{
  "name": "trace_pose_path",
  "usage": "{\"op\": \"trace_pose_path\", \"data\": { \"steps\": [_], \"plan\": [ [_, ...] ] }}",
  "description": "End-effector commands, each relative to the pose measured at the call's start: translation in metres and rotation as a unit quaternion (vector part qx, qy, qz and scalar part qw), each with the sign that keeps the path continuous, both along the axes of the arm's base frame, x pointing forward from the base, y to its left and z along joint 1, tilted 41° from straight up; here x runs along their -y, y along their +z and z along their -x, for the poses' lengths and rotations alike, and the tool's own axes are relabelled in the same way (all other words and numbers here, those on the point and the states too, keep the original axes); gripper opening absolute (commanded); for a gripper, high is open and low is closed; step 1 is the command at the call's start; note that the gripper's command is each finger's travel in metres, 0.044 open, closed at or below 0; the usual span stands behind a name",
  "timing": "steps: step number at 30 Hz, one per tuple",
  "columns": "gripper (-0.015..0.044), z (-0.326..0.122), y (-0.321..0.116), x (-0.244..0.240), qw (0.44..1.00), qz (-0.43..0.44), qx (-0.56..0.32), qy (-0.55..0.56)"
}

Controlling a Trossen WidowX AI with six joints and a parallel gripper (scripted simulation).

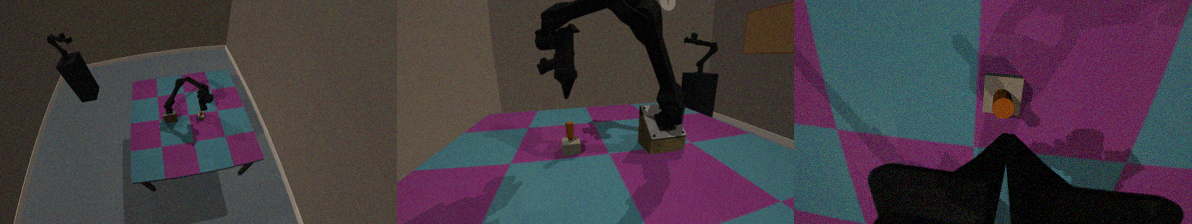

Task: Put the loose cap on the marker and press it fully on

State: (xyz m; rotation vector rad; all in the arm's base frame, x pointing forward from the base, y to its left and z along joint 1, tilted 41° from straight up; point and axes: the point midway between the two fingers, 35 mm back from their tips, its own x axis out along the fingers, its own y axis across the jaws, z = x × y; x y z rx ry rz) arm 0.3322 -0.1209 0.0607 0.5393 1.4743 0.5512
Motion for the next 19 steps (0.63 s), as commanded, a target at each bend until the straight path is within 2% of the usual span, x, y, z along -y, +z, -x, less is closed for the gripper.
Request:
{"op": "trace_pose_path", "data": {
  "steps": [1, 17, 19],
  "plan": [
    [0.0000, 0.0027, 0.0069, 0.0033, 1.000, -0.001, -0.006, 0.007],
    [0.0420, 0.0027, 0.0069, 0.0033, 1.000, -0.001, -0.006, 0.007],
    [0.0440, 0.0027, 0.0069, 0.0033, 1.000, -0.001, -0.006, 0.007]
  ]
}}
